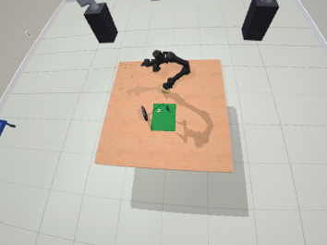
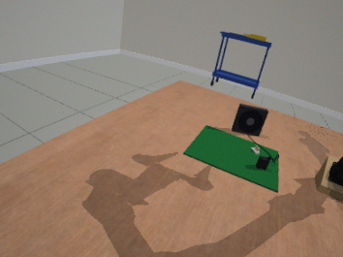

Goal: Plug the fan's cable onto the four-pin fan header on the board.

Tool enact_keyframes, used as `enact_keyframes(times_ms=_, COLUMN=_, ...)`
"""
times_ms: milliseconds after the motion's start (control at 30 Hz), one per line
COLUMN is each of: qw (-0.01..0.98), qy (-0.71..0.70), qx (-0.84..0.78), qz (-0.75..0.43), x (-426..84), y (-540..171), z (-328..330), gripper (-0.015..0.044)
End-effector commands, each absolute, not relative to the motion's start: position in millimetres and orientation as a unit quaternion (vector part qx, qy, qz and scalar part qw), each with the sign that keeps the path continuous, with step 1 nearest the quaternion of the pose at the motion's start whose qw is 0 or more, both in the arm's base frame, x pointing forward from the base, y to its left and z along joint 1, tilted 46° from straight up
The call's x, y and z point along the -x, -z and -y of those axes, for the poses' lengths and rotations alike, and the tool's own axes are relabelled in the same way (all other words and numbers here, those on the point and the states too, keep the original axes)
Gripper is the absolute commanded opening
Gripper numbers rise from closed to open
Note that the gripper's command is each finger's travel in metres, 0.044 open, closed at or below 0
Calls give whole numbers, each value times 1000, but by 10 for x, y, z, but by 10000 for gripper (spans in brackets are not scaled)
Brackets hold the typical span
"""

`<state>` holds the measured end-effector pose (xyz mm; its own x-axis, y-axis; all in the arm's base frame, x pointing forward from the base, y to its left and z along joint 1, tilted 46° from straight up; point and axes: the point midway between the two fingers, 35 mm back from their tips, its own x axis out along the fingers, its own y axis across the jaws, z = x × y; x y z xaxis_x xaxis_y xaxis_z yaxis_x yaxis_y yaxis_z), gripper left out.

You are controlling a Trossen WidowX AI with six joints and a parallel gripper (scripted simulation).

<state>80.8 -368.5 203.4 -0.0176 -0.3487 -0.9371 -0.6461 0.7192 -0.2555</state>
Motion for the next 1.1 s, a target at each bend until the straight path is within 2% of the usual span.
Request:
enact_keyframes(times_ms=0, qw=669, qy=-177, qx=317, qz=-649, x=-1367, y=-1725, z=3258, gripper=440)
enact_keyframes(times_ms=333, qw=751, qy=-303, qx=138, qz=-570, x=-2244, y=-1330, z=1981, gripper=440)
enact_keyframes(times_ms=633, qw=704, qy=-397, qx=-111, qz=-578, x=-2519, y=-1282, z=649, gripper=440)
enact_keyframes(times_ms=1067, qw=696, qy=-401, qx=-129, qz=-582, x=-2522, y=-1288, z=560, gripper=440)
